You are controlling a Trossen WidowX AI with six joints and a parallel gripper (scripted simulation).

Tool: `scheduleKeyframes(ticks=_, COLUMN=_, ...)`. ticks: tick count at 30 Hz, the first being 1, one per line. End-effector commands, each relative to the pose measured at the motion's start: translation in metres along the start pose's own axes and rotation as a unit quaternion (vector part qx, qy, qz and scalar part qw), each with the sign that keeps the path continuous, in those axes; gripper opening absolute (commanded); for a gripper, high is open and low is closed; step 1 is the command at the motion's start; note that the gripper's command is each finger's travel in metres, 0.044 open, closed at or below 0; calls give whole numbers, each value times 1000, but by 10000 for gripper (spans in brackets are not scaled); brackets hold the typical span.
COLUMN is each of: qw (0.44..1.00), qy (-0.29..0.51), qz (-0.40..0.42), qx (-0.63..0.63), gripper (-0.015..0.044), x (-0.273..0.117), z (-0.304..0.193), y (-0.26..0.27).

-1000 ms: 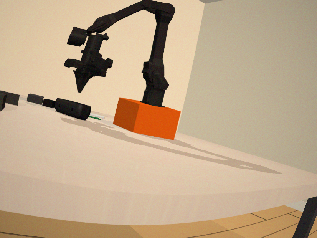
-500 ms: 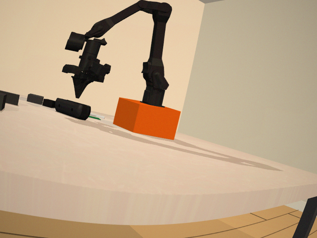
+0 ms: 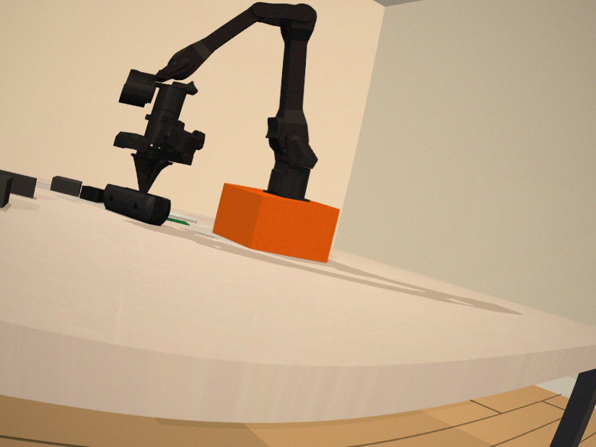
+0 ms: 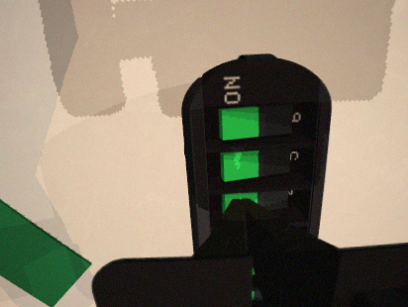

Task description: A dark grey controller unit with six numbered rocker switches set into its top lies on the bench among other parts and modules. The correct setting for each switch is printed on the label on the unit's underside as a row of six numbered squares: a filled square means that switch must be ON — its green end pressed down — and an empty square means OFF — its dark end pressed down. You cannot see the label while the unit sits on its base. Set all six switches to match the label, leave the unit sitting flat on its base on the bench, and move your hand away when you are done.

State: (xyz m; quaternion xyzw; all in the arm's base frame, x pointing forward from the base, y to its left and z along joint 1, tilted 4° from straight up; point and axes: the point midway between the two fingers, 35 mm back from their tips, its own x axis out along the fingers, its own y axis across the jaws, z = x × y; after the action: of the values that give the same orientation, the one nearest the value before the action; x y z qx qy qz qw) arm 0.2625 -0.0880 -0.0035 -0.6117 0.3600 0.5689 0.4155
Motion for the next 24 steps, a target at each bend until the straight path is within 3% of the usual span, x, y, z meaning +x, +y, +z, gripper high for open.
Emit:
scheduleKeyframes(ticks=1, qw=1000, qy=-2, qz=3, qx=0, gripper=0, x=4, z=1, y=2)
scheduleKeyframes(ticks=12, qw=1000, qy=-2, qz=3, qx=0, gripper=0, x=4, z=1, y=2)
scheduleKeyframes(ticks=17, qw=1000, qy=-1, qz=3, qx=0, gripper=0, x=-39, z=1, y=1)
scheduleKeyframes(ticks=24, qw=1000, qy=-1, qz=2, qx=0, gripper=0, x=-41, z=-6, y=-6)
